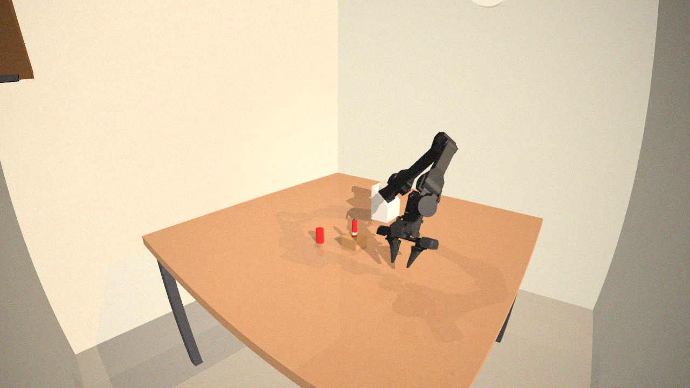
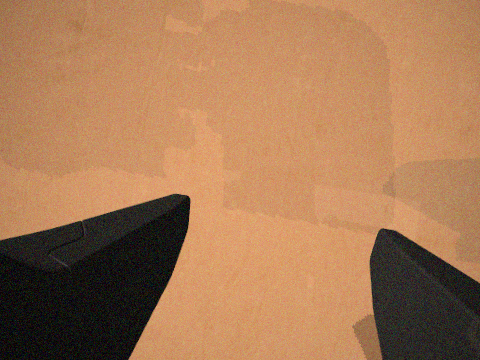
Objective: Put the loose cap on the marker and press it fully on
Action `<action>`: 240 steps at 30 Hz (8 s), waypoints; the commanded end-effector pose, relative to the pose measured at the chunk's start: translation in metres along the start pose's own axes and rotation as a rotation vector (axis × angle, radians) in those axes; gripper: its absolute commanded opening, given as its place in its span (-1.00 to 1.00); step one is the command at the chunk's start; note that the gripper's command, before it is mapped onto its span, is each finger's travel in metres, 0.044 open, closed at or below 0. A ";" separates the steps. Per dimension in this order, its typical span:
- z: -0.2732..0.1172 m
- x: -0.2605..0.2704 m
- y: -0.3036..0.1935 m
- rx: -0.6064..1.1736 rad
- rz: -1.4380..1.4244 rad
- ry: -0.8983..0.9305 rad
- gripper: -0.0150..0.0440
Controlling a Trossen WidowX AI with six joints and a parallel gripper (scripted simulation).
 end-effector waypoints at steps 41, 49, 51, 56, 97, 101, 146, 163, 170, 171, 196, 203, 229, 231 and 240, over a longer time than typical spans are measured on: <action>-0.030 -0.333 0.110 0.258 1.282 -0.350 0.33; -0.019 -0.335 0.106 0.258 1.282 -0.350 0.33; -0.016 -0.335 0.104 0.258 1.282 -0.350 0.33; -0.008 -0.336 0.101 0.259 1.282 -0.350 0.33; -0.006 -0.337 0.101 0.258 1.282 -0.350 -0.49; -0.018 -0.336 0.106 0.257 1.282 -0.350 -0.49; -0.104 -0.246 0.075 0.262 1.285 -0.352 -0.49; -0.111 -0.231 0.060 0.264 1.286 -0.352 -0.49; -0.103 -0.232 0.057 0.263 1.286 -0.352 -0.49; -0.101 -0.233 0.057 0.263 1.286 -0.352 -0.49; -0.064 -0.237 0.041 0.265 1.286 -0.351 -0.49; -0.059 -0.237 0.038 0.265 1.286 -0.350 -0.49; -0.079 -0.235 0.049 0.259 1.279 -0.354 1.00; -0.107 -0.232 0.061 0.259 1.279 -0.356 1.00; -0.127 -0.229 0.067 0.282 1.132 -0.329 0.73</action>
Point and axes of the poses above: the point midway between the two fingers, 35 mm back from their tips, its own z axis out along the fingers, its own x axis across the jaws, y = z × x, the point moved 10 cm from there along -z, back along the fingers, and after that the axes turned 12 degrees about z, right-handed, at the moved point
